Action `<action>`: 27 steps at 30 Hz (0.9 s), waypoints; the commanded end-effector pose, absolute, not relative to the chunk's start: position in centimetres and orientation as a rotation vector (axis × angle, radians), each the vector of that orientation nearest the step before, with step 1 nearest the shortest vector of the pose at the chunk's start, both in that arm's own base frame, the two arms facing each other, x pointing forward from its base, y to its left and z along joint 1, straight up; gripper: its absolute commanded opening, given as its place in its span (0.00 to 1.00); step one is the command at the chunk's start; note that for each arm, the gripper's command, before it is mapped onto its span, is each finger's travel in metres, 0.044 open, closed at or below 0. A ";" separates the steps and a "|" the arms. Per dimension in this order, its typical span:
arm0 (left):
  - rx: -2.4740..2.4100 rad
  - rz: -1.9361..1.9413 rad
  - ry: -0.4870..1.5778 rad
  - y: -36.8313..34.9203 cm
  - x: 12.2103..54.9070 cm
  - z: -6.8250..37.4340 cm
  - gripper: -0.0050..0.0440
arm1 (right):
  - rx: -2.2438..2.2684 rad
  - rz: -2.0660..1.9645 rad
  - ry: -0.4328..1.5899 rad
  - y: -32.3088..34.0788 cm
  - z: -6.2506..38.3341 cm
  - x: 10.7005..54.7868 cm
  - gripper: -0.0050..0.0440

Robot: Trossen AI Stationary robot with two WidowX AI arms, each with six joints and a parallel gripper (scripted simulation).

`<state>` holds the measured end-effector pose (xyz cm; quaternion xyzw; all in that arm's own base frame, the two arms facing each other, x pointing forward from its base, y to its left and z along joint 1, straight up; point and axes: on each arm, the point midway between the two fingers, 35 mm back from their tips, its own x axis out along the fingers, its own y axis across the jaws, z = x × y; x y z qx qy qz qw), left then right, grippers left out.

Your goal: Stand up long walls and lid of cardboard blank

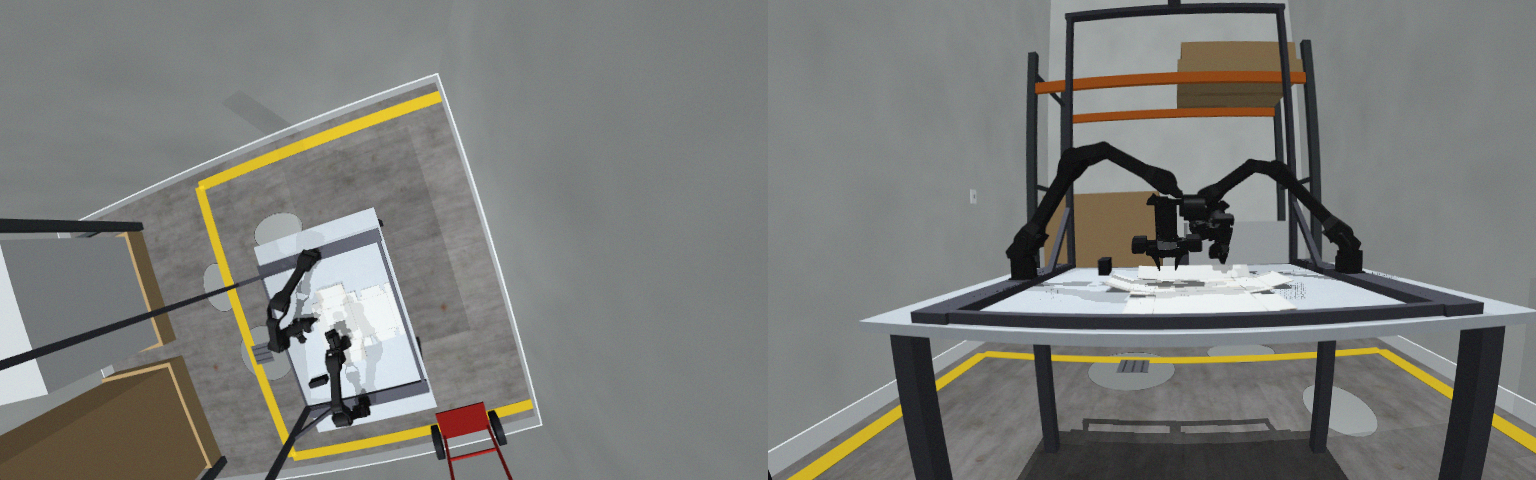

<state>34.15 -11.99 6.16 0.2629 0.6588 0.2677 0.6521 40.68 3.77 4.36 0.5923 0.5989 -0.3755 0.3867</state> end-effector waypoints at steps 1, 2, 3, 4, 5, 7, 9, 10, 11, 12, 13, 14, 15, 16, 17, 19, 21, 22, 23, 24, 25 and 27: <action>0.578 0.597 1.468 -11.8 34.2 7.5 0.78 | 1.517 -0.935 1.493 3.7 5.4 41.1 0.52; 0.578 0.597 1.468 -11.8 34.2 7.5 0.78 | 1.517 -0.935 1.493 3.7 5.4 41.1 0.52; 0.578 0.597 1.468 -11.8 34.2 7.5 0.78 | 1.517 -0.935 1.493 3.7 5.4 41.1 0.52; 0.578 0.597 1.468 -11.8 34.2 7.5 0.83 | 1.517 -0.935 1.493 3.7 5.4 41.1 0.52; 0.578 0.597 1.468 -11.8 34.2 7.5 0.88 | 1.517 -0.935 1.493 3.7 5.4 41.1 0.52; 0.578 0.597 1.468 -11.8 34.2 7.5 0.91 | 1.517 -0.935 1.493 3.7 5.4 41.1 0.52; 0.578 0.597 1.468 -11.8 34.2 7.5 0.91 | 1.517 -0.935 1.493 3.7 5.4 41.1 0.52; 0.578 0.597 1.468 -11.8 34.2 7.5 0.91 | 1.517 -0.935 1.493 3.7 5.4 41.1 0.52; 0.578 0.597 1.468 -11.8 34.2 7.5 0.91 | 1.517 -0.935 1.493 3.7 5.4 41.1 0.52; 0.578 0.597 1.468 -11.8 34.2 7.5 0.91 | 1.517 -0.935 1.493 3.7 5.4 41.1 0.52; 0.578 0.597 1.468 -11.8 34.2 7.5 0.91 | 1.517 -0.935 1.493 3.7 5.4 41.1 0.52; 0.578 0.597 1.468 -11.8 34.2 7.5 0.91 | 1.517 -0.935 1.493 3.7 5.4 41.1 0.52; 0.578 0.597 1.468 -11.8 34.2 7.5 0.91 | 1.517 -0.935 1.493 3.7 5.4 41.1 0.52; 0.578 0.597 1.468 -11.8 34.2 7.5 0.91 | 1.517 -0.935 1.493 3.7 5.4 41.1 0.52; 0.578 0.597 1.468 -11.8 34.2 7.5 0.91 | 1.517 -0.935 1.493 3.7 5.4 41.1 0.52; 0.578 0.597 1.468 -11.8 34.2 7.5 0.91 | 1.517 -0.935 1.493 3.7 5.4 41.1 0.52; 0.578 0.597 1.468 -11.8 34.2 7.5 0.91 | 1.517 -0.935 1.493 3.7 5.4 41.1 0.52; 0.578 0.597 1.468 -11.8 34.2 7.5 0.91 | 1.517 -0.935 1.493 3.7 5.4 41.1 0.52; 0.578 0.597 1.468 -11.8 34.2 7.5 0.91 | 1.517 -0.935 1.493 3.7 5.4 41.1 0.52; 0.578 0.597 1.468 -11.8 34.2 7.5 0.91 | 1.517 -0.935 1.493 3.7 5.4 41.1 0.52; 0.578 0.597 1.468 -11.8 34.2 7.5 0.91 | 1.517 -0.935 1.493 3.7 5.4 41.1 0.52; 0.578 0.597 1.468 -11.8 34.2 7.5 0.91 | 1.517 -0.935 1.493 3.7 5.4 41.1 0.52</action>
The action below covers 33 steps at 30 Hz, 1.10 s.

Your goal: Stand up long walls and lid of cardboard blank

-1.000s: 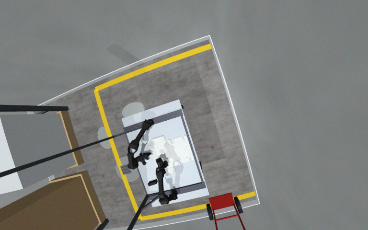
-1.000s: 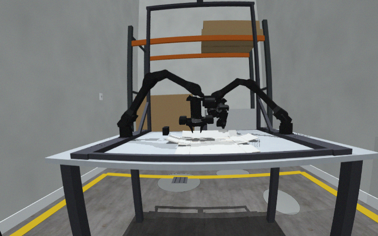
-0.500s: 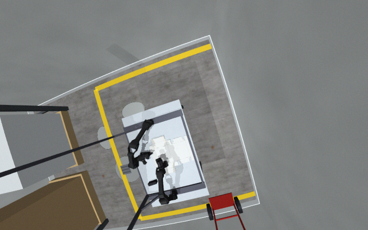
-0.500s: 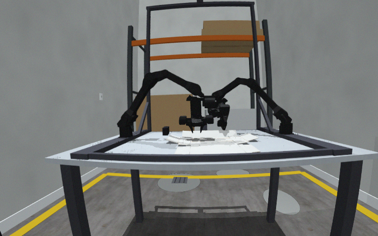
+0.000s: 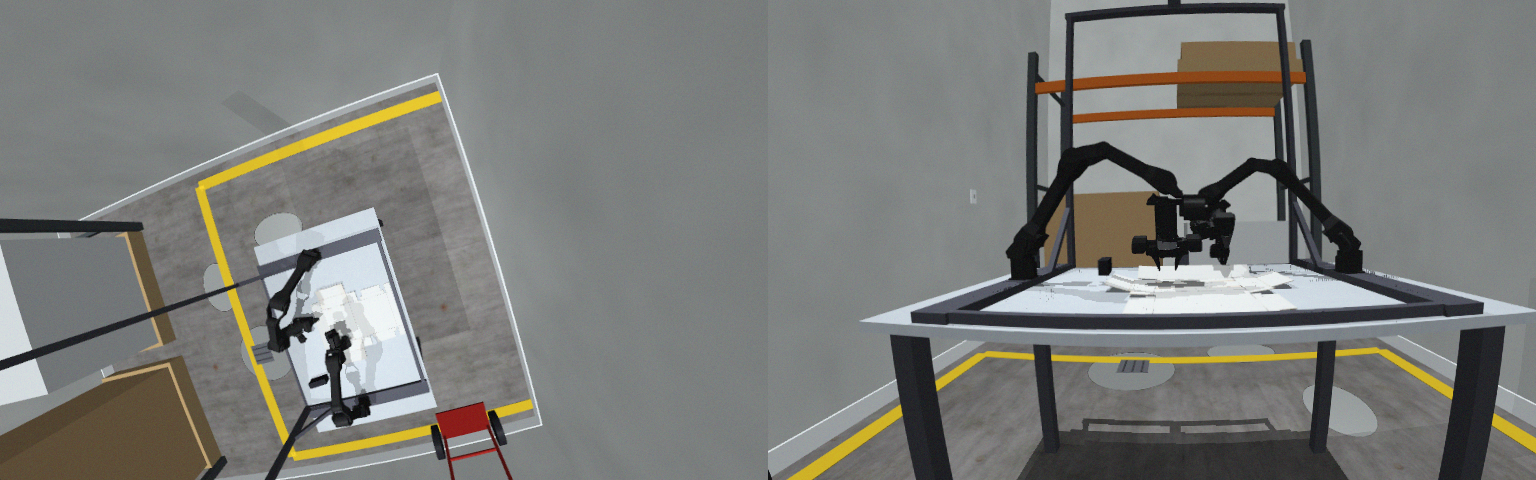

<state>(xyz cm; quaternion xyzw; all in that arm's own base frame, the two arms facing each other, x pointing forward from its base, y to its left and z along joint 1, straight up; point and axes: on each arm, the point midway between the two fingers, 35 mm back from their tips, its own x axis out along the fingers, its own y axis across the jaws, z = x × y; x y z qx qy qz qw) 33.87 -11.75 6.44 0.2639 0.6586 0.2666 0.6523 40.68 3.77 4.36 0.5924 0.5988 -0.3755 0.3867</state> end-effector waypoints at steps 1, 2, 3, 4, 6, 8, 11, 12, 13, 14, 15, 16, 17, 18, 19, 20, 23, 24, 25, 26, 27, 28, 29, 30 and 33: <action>0.578 0.597 1.468 -11.8 34.2 7.5 0.91 | 1.517 -0.935 1.493 3.7 5.4 41.1 0.52; 0.578 0.597 1.468 -11.8 34.2 7.5 0.91 | 1.517 -0.935 1.493 3.7 5.4 41.1 0.52; 0.578 0.597 1.468 -11.8 34.2 7.5 0.91 | 1.517 -0.935 1.493 3.7 5.4 41.1 0.52; 0.578 0.597 1.468 -11.8 34.2 7.5 0.91 | 1.517 -0.935 1.493 3.7 5.4 41.1 0.52; 0.578 0.597 1.468 -11.8 34.2 7.5 0.91 | 1.517 -0.935 1.493 3.7 5.4 41.1 0.52; 0.578 0.597 1.468 -11.8 34.2 7.5 0.91 | 1.517 -0.935 1.493 3.7 5.4 41.1 0.52; 0.578 0.597 1.468 -11.8 34.2 7.5 0.91 | 1.517 -0.935 1.493 3.7 5.4 41.1 0.52; 0.578 0.597 1.468 -11.8 34.2 7.5 0.91 | 1.517 -0.935 1.493 3.7 5.4 41.1 0.52; 0.578 0.597 1.468 -11.8 34.2 7.5 0.91 | 1.517 -0.935 1.493 3.7 5.4 41.1 0.52; 0.578 0.597 1.468 -11.8 34.2 7.5 0.91 | 1.517 -0.935 1.493 3.7 5.4 41.1 0.52; 0.578 0.597 1.468 -11.8 34.2 7.5 0.91 | 1.517 -0.935 1.493 3.7 5.4 41.1 0.52; 0.578 0.597 1.468 -11.8 34.2 7.5 0.91 | 1.517 -0.935 1.493 3.7 5.4 41.1 0.52; 0.578 0.597 1.468 -11.8 34.2 7.5 0.91 | 1.517 -0.935 1.493 3.7 5.4 41.1 0.52; 0.578 0.597 1.468 -11.8 34.2 7.5 0.91 | 1.517 -0.935 1.493 3.7 5.4 41.1 0.52; 0.578 0.597 1.468 -11.8 34.2 7.5 0.91 | 1.517 -0.935 1.493 3.7 5.4 41.1 0.52; 0.578 0.597 1.468 -11.8 34.2 7.5 0.91 | 1.517 -0.935 1.493 3.7 5.4 41.1 0.52; 0.578 0.597 1.468 -11.8 34.2 7.5 0.91 | 1.517 -0.935 1.493 3.7 5.4 41.1 0.52; 0.578 0.597 1.468 -11.8 34.2 7.5 0.91 | 1.515 -0.928 1.499 3.7 5.5 41.1 0.52; 0.578 0.597 1.468 -11.8 34.2 7.5 0.91 | 1.515 -0.928 1.499 3.7 5.5 41.1 0.52; 0.578 0.597 1.468 -11.8 34.2 7.5 0.91 | 1.515 -0.928 1.499 3.7 5.5 41.1 0.52; 0.578 0.597 1.468 -11.8 34.2 7.5 0.91 | 1.515 -0.928 1.499 3.7 5.5 41.1 0.52; 0.578 0.597 1.468 -11.8 34.2 7.5 0.91 | 1.515 -0.928 1.499 3.7 5.5 41.1 0.52; 0.578 0.597 1.468 -11.8 34.2 7.5 0.91 | 1.515 -0.928 1.499 3.7 5.5 41.1 0.52; 0.578 0.597 1.468 -11.8 34.2 7.5 0.91 | 1.515 -0.928 1.499 3.7 5.3 41.1 0.52; 0.578 0.597 1.468 -11.8 34.2 7.5 0.91 | 1.515 -0.928 1.499 3.7 4.8 41.1 0.52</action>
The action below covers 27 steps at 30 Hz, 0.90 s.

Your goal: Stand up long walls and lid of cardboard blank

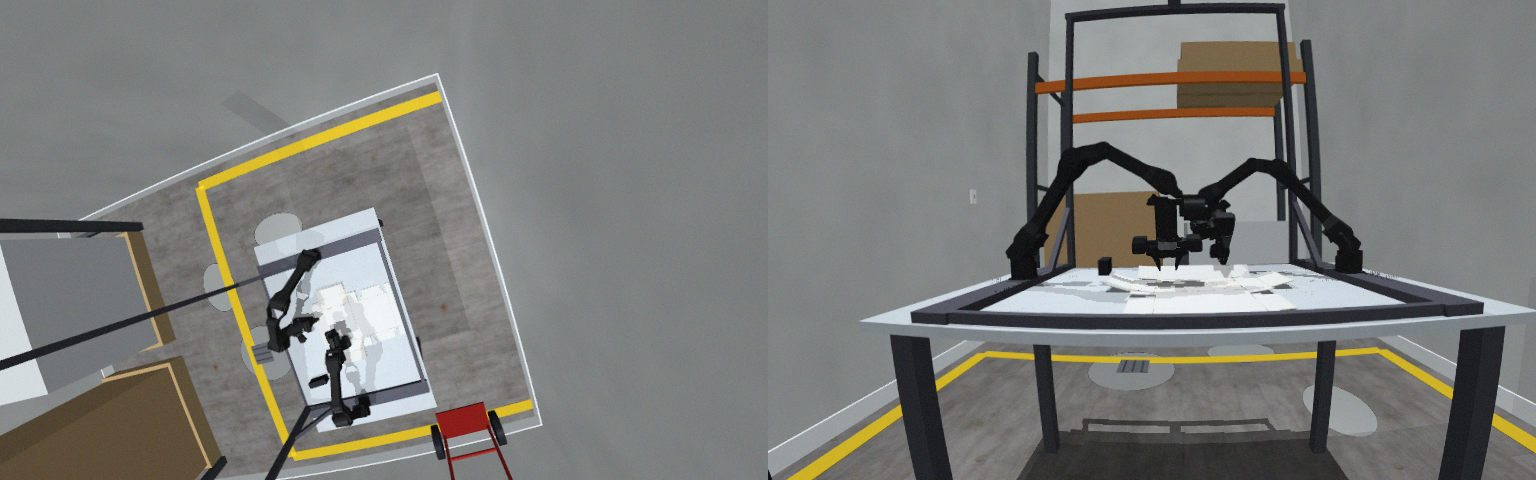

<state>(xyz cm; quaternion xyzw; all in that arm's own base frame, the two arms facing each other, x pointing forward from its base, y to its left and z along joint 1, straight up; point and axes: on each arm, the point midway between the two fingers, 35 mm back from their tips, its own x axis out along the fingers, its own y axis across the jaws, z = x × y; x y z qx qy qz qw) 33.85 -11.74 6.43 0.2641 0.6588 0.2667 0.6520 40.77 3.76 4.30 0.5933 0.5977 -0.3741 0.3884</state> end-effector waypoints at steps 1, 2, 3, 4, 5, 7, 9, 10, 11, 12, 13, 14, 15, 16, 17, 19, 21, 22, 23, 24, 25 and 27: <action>0.578 0.597 1.468 -11.8 34.2 7.5 0.91 | 1.515 -0.928 1.499 3.7 4.7 41.1 0.52; 0.578 0.597 1.468 -11.8 34.2 7.5 0.91 | 1.515 -0.928 1.499 3.7 4.5 41.1 0.52; 0.578 0.597 1.468 -11.8 34.2 7.5 0.91 | 1.515 -0.928 1.500 3.7 4.3 41.1 0.52; 0.578 0.597 1.468 -11.8 34.2 7.5 0.91 | 1.515 -0.928 1.500 3.7 4.2 41.1 0.52; 0.578 0.597 1.468 -11.8 34.2 7.5 0.91 | 1.515 -0.928 1.500 3.7 4.0 41.1 0.52; 0.578 0.597 1.468 -11.8 34.2 7.5 0.91 | 1.515 -0.928 1.500 3.7 3.7 41.1 0.52; 0.578 0.597 1.468 -11.8 34.2 7.5 0.91 | 1.515 -0.928 1.500 3.7 3.3 41.1 0.52; 0.578 0.597 1.468 -11.8 34.2 7.5 0.91 | 1.515 -0.928 1.500 3.7 3.3 41.1 0.52; 0.578 0.597 1.468 -11.8 34.2 7.5 0.91 | 1.515 -0.928 1.500 3.7 3.3 41.1 0.52; 0.578 0.597 1.468 -11.8 34.2 7.5 0.91 | 1.515 -0.928 1.499 3.7 3.2 41.1 0.52; 0.578 0.597 1.468 -11.8 34.2 7.5 0.91 | 1.515 -0.928 1.499 3.7 3.0 41.1 0.52; 0.578 0.597 1.468 -11.8 34.2 7.5 0.91 | 1.515 -0.928 1.499 3.7 2.8 41.1 0.52; 0.578 0.597 1.468 -11.8 34.2 7.5 0.91 | 1.515 -0.928 1.499 3.7 2.7 41.1 0.52; 0.578 0.597 1.468 -11.8 34.2 7.5 0.91 | 1.515 -0.928 1.499 3.7 2.5 41.1 0.52; 0.578 0.597 1.468 -11.8 34.2 7.5 0.91 | 1.515 -0.928 1.499 3.7 2.3 41.1 0.52; 0.578 0.597 1.468 -11.8 34.2 7.5 0.91 | 1.515 -0.928 1.500 3.7 2.0 41.1 0.52; 0.578 0.597 1.468 -11.8 34.2 7.5 0.91 | 1.515 -0.928 1.500 3.7 1.7 41.1 0.52; 0.578 0.597 1.468 -11.8 34.2 7.5 0.91 | 1.515 -0.928 1.500 3.7 1.5 41.1 0.52; 0.578 0.597 1.468 -11.8 34.2 7.5 0.91 | 1.513 -0.932 1.499 3.7 1.9 41.0 0.52; 0.578 0.597 1.468 -11.8 34.2 7.5 0.91 | 1.514 -0.931 1.499 3.6 1.9 41.0 0.52; 0.578 0.597 1.468 -11.8 34.2 7.5 0.91 | 1.513 -0.932 1.499 3.6 1.8 41.0 0.52; 0.578 0.597 1.468 -11.8 34.2 7.5 0.91 | 1.512 -0.935 1.500 3.5 1.6 41.0 0.52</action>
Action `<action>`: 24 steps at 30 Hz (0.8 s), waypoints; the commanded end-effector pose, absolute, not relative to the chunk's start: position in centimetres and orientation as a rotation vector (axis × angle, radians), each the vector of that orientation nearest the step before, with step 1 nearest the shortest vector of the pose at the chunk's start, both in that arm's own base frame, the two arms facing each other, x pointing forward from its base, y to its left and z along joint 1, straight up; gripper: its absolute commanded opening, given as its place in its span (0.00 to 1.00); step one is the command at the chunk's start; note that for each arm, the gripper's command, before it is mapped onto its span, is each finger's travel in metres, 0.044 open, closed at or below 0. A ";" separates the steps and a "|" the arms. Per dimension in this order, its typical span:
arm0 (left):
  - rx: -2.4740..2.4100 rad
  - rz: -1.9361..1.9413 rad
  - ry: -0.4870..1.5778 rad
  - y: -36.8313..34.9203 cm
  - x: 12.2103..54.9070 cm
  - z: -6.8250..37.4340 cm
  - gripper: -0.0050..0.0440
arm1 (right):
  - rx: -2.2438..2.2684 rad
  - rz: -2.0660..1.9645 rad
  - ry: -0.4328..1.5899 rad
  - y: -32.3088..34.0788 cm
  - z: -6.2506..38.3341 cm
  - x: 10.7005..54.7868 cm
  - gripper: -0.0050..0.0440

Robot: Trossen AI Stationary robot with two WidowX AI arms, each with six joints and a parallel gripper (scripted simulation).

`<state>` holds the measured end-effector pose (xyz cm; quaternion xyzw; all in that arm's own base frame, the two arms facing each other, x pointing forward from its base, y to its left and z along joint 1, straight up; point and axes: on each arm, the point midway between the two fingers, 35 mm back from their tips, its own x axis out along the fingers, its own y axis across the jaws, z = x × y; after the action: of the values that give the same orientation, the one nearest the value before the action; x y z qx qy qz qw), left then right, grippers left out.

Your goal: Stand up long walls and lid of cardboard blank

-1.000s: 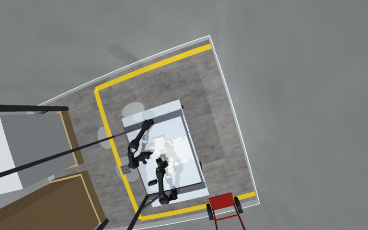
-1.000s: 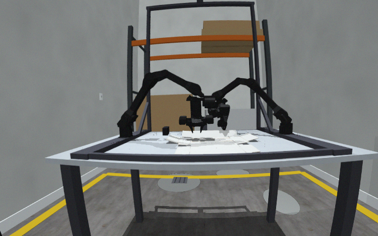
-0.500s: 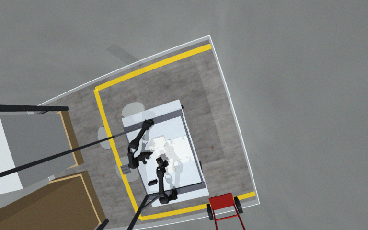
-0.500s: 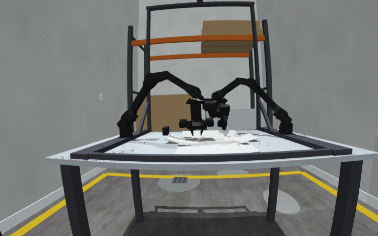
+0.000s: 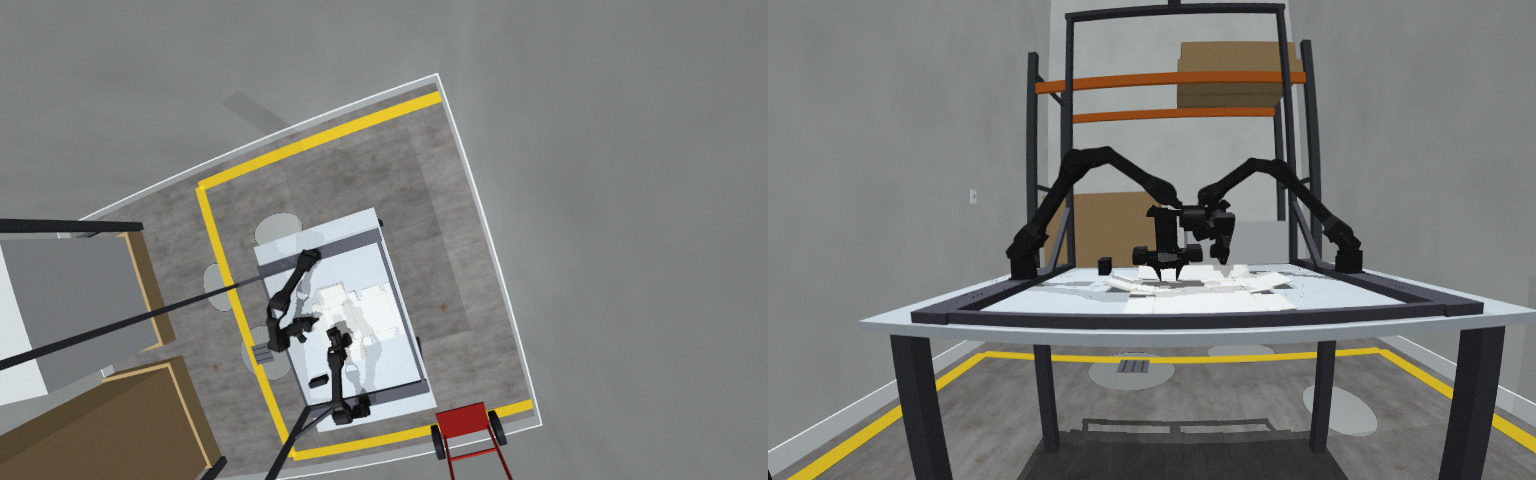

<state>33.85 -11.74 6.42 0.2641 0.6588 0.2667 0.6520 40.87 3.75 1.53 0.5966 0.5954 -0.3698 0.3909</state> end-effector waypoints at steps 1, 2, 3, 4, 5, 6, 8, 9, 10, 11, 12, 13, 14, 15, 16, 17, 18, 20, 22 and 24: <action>0.578 0.597 1.468 -11.8 34.2 7.5 0.91 | 1.512 -0.935 1.500 3.5 1.6 41.0 0.52; 0.578 0.597 1.468 -11.8 34.2 7.5 0.91 | 1.511 -0.939 1.501 3.5 1.3 40.9 0.52; 0.578 0.597 1.468 -11.8 34.2 7.5 0.91 | 1.511 -0.939 1.501 3.4 1.1 40.9 0.52; 0.578 0.597 1.468 -11.8 34.2 7.5 0.91 | 1.511 -0.937 1.501 3.4 0.9 40.8 0.52; 0.578 0.597 1.468 -11.8 34.2 7.5 0.91 | 1.512 -0.936 1.500 3.3 0.8 40.8 0.52; 0.578 0.597 1.468 -11.8 34.2 7.5 0.91 | 1.513 -0.934 1.500 3.3 0.7 40.8 0.52; 0.578 0.597 1.468 -11.8 34.2 7.5 0.91 | 1.513 -0.934 1.501 3.3 0.6 40.8 0.52; 0.578 0.597 1.468 -11.8 34.2 7.5 0.91 | 1.513 -0.934 1.502 3.3 0.5 40.7 0.52; 0.578 0.597 1.468 -11.8 34.2 7.5 0.91 | 1.513 -0.935 1.503 3.3 0.4 40.6 0.52; 0.578 0.597 1.468 -11.8 34.2 7.5 0.91 | 1.513 -0.935 1.503 3.3 0.4 40.6 0.52; 0.578 0.597 1.468 -11.8 34.2 7.5 0.91 | 1.513 -0.935 1.504 3.3 0.3 40.5 0.52; 0.578 0.597 1.468 -11.8 34.2 7.5 0.91 | 1.514 -0.934 1.504 3.3 0.3 40.5 0.52; 0.578 0.597 1.468 -11.8 34.2 7.5 0.91 | 1.514 -0.934 1.504 3.4 0.2 40.4 0.52; 0.578 0.597 1.468 -11.8 34.2 7.5 0.91 | 1.514 -0.934 1.505 3.4 0.2 40.3 0.52; 0.578 0.597 1.468 -11.8 34.2 7.5 0.91 | 1.514 -0.933 1.505 3.4 0.2 40.2 0.52; 0.578 0.597 1.468 -11.8 34.2 7.5 0.91 | 1.514 -0.933 1.505 3.4 0.2 40.2 0.52; 0.578 0.597 1.468 -11.8 34.2 7.5 0.91 | 1.514 -0.933 1.505 3.4 0.2 40.2 0.52; 0.578 0.597 1.468 -11.8 34.2 7.5 0.91 | 1.514 -0.933 1.504 3.5 0.2 40.1 0.52; 0.578 0.597 1.468 -11.8 34.2 7.5 0.91 | 1.515 -0.931 1.502 3.5 0.3 40.1 0.52; 0.578 0.597 1.468 -11.8 34.2 7.5 0.91 | 1.516 -0.930 1.501 3.5 0.3 40.1 0.52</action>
<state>33.85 -11.74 6.42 0.2641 0.6588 0.2667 0.6520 40.75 3.67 1.55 0.6087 0.5894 -0.3555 0.3946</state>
